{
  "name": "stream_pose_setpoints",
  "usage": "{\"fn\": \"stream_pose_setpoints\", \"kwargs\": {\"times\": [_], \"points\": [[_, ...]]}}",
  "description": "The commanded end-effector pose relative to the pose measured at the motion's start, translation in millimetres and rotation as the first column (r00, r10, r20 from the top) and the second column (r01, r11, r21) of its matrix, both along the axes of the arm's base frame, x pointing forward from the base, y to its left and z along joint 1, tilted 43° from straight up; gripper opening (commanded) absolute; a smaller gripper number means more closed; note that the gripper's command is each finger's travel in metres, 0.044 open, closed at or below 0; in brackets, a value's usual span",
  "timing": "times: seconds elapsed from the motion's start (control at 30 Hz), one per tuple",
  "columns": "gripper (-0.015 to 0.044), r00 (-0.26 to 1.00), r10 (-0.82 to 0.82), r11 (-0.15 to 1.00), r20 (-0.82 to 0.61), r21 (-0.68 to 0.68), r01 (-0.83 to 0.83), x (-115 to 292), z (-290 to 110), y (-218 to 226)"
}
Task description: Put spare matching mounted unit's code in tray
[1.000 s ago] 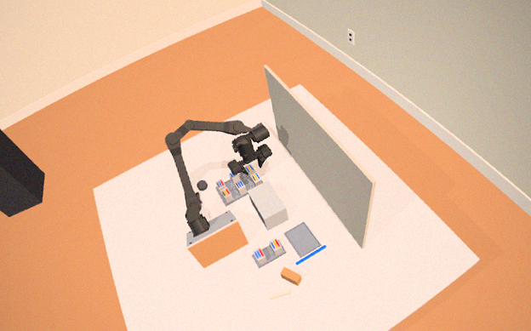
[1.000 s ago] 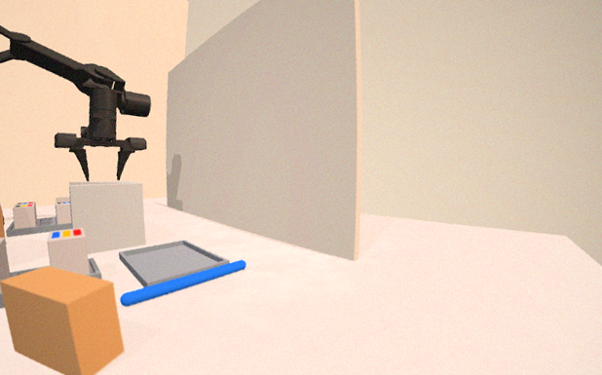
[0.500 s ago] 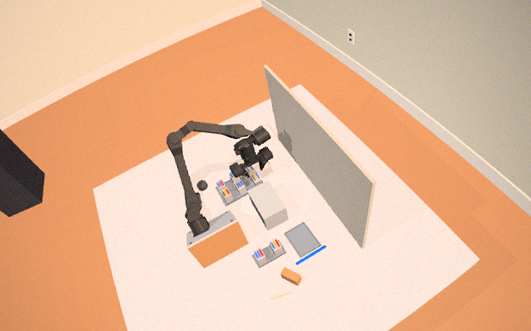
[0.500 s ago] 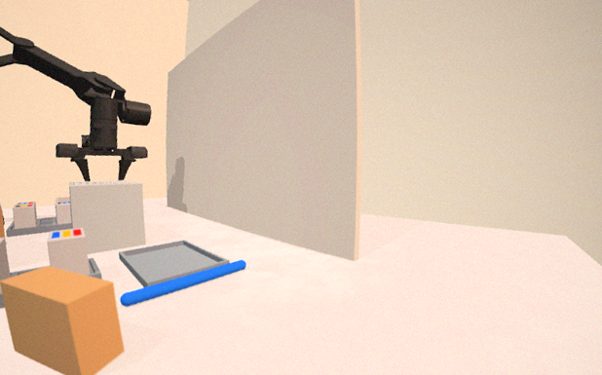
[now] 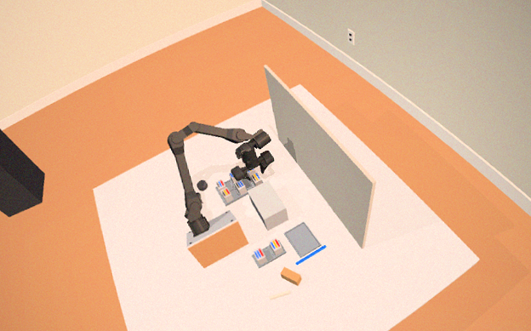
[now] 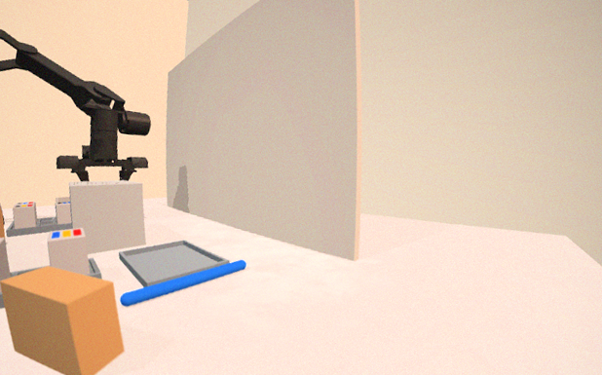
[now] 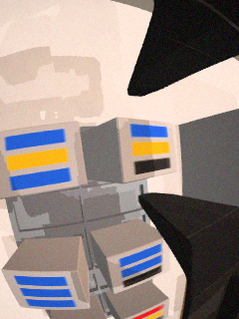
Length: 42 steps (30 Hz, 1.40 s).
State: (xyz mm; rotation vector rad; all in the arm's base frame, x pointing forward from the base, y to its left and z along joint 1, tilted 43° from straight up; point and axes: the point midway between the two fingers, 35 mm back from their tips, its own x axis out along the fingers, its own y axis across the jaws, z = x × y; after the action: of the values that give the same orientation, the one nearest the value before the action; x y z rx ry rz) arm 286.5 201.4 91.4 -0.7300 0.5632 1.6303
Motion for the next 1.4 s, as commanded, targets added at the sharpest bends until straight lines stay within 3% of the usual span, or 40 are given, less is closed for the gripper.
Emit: {"fn": "stream_pose_setpoints", "kwargs": {"times": [0.0, 0.8, 1.0, 1.23, 1.37], "points": [[0.03, 1.0, -0.003, 1.0, -0.004, -0.005, 0.003, -2, -7, 4], [0.03, 1.0, -0.003, 1.0, -0.005, 0.0, 0.003, -7, -26, 23], [0.0142, 1.0, 0.0, 1.0, -0.005, 0.003, 0.0, -7, -24, 22], [0.0096, 1.0, 0.0, 1.0, -0.005, 0.003, 0.0, -7, -24, 22], [0.0, 1.0, 0.0, 1.0, -0.005, 0.003, 0.0, -7, -24, 22]]}}
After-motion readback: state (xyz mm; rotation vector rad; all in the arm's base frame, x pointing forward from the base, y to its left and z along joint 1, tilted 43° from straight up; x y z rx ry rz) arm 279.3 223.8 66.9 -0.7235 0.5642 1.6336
